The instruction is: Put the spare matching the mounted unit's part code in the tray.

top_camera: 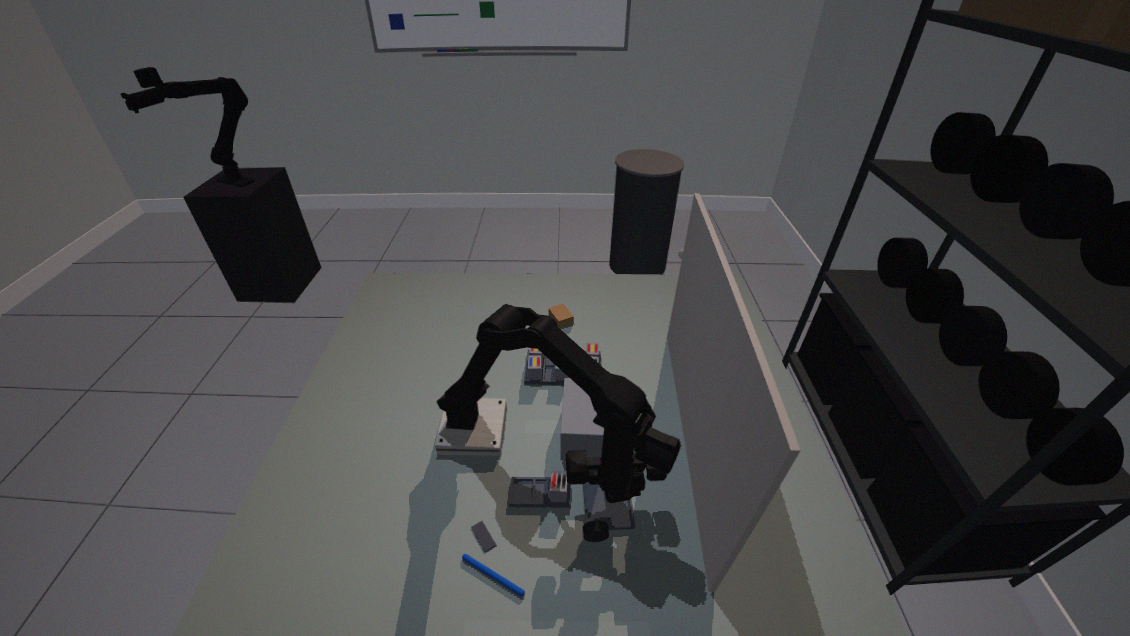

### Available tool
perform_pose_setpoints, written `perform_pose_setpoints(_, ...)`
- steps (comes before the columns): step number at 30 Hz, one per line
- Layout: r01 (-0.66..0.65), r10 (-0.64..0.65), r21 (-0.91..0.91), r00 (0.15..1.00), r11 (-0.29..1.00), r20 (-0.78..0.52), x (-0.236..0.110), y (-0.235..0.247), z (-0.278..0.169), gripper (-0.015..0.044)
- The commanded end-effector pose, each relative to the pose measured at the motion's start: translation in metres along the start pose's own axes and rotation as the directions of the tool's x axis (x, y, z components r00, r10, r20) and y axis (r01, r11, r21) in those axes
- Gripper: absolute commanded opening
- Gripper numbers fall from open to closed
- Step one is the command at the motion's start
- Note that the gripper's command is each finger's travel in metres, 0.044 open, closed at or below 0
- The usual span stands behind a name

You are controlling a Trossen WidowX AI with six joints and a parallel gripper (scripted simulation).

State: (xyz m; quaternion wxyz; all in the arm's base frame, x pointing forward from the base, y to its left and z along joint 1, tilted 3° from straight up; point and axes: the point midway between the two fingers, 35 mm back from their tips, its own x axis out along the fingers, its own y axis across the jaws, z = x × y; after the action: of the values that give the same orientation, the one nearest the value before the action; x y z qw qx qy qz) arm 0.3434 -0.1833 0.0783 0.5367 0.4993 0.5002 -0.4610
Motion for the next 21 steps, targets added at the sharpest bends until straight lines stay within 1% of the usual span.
perform_pose_setpoints(1,0.003,-0.003,0.003,1.0,1.0,0.0,0.004,-0.001,-0.001,0.0)
perform_pose_setpoints(21,0.003,-0.003,0.003,1.0,1.0,0.0,0.018,-0.003,-0.002,0.0)
